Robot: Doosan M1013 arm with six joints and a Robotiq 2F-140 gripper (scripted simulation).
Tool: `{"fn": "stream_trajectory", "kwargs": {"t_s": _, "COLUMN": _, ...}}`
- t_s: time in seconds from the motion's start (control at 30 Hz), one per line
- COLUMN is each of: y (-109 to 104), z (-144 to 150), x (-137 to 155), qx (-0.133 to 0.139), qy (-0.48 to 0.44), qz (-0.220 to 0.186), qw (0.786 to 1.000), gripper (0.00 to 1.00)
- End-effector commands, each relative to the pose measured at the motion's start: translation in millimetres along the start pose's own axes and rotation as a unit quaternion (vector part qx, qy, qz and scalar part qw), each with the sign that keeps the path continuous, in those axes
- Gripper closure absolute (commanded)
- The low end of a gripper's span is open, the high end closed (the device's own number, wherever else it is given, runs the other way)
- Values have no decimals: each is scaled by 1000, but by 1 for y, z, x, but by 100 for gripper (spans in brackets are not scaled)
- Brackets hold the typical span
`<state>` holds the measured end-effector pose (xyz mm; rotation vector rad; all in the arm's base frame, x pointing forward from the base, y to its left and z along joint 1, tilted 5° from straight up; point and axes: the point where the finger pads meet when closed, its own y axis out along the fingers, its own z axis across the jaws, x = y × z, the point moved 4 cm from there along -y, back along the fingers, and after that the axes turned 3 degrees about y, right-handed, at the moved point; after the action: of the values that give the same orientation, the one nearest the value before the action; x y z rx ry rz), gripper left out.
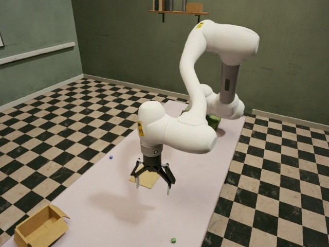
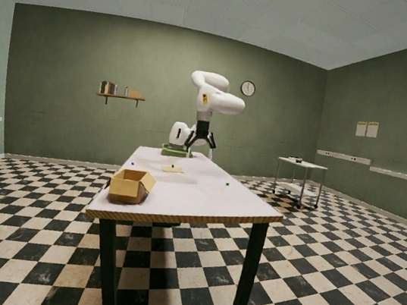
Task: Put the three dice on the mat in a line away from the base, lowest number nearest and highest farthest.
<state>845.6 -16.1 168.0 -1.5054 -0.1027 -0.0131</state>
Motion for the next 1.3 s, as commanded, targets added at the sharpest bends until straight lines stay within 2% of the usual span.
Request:
{"fn": "stream_trajectory", "kwargs": {"t_s": 0.0, "y": 1, "z": 19, "x": 26, "qx": -6, "qy": 86, "qz": 4, "qw": 996, "gripper": 0}}
{"fn": "stream_trajectory", "kwargs": {"t_s": 0.13, "y": 3, "z": 27, "x": 36, "qx": -6, "qy": 120, "qz": 4, "qw": 993, "gripper": 0}}
{"fn": "stream_trajectory", "kwargs": {"t_s": 0.2, "y": 5, "z": 43, "x": 54, "qx": -6, "qy": 182, "qz": 3, "qw": 983, "gripper": 0}}
{"fn": "stream_trajectory", "kwargs": {"t_s": 0.4, "y": 9, "z": 64, "x": 76, "qx": -7, "qy": 260, "qz": 2, "qw": 966, "gripper": 0}}
{"fn": "stream_trajectory", "kwargs": {"t_s": 0.57, "y": 14, "z": 91, "x": 101, "qx": -7, "qy": 354, "qz": 2, "qw": 935, "gripper": 0}}
{"fn": "stream_trajectory", "kwargs": {"t_s": 0.6, "y": 14, "z": 92, "x": 101, "qx": -7, "qy": 355, "qz": 2, "qw": 935, "gripper": 0}}
{"fn": "stream_trajectory", "kwargs": {"t_s": 0.63, "y": 16, "z": 100, "x": 108, "qx": -7, "qy": 382, "qz": 1, "qw": 924, "gripper": 0}}
{"fn": "stream_trajectory", "kwargs": {"t_s": 0.7, "y": 16, "z": 100, "x": 108, "qx": -7, "qy": 382, "qz": 1, "qw": 924, "gripper": 0}}
{"fn": "stream_trajectory", "kwargs": {"t_s": 0.9, "y": 23, "z": 134, "x": 134, "qx": -7, "qy": 484, "qz": 0, "qw": 875, "gripper": 0}}
{"fn": "stream_trajectory", "kwargs": {"t_s": 1.0, "y": 24, "z": 141, "x": 138, "qx": -7, "qy": 503, "qz": 0, "qw": 864, "gripper": 0}}
{"fn": "stream_trajectory", "kwargs": {"t_s": 1.13, "y": 25, "z": 142, "x": 140, "qx": -7, "qy": 508, "qz": 0, "qw": 861, "gripper": 0}}
{"fn": "stream_trajectory", "kwargs": {"t_s": 1.17, "y": 25, "z": 142, "x": 140, "qx": -7, "qy": 508, "qz": 0, "qw": 861, "gripper": 73}}
{"fn": "stream_trajectory", "kwargs": {"t_s": 1.27, "y": 25, "z": 142, "x": 140, "qx": -7, "qy": 508, "qz": 0, "qw": 861, "gripper": 73}}
